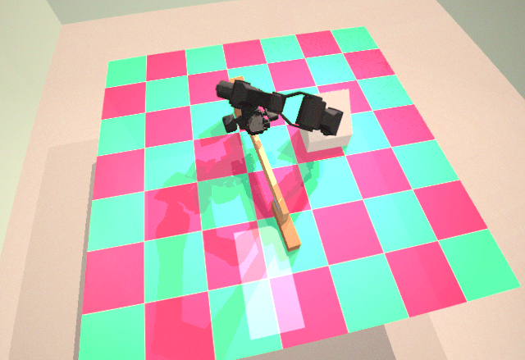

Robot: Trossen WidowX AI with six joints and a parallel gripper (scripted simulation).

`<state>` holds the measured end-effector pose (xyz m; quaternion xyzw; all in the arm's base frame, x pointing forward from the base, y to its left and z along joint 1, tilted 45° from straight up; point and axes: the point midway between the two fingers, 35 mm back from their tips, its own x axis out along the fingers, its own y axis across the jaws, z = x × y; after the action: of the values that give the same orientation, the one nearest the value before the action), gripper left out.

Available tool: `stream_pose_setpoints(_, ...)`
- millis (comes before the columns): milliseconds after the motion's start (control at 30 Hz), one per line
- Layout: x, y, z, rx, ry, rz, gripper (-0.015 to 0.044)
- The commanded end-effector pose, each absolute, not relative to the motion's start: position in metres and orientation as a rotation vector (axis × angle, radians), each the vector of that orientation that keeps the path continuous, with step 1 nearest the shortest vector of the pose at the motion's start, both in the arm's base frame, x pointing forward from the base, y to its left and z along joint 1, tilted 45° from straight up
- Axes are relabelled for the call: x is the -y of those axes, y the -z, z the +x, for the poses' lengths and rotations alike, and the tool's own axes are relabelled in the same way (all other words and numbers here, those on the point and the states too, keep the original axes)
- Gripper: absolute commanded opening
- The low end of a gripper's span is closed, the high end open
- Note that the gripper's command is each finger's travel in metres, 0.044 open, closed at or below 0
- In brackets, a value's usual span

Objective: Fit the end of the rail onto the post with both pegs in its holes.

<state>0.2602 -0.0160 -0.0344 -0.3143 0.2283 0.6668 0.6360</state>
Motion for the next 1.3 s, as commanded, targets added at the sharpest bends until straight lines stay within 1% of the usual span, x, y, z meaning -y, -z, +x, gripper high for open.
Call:
stream_pose_setpoints(0, 0.0194, 0.0350, 0.2610, -0.524, -1.517, -0.726, 0.0000)
stream_pose_setpoints(1267, 0.0227, 0.0381, 0.2616, -0.524, -1.517, -0.726, 0.0000)
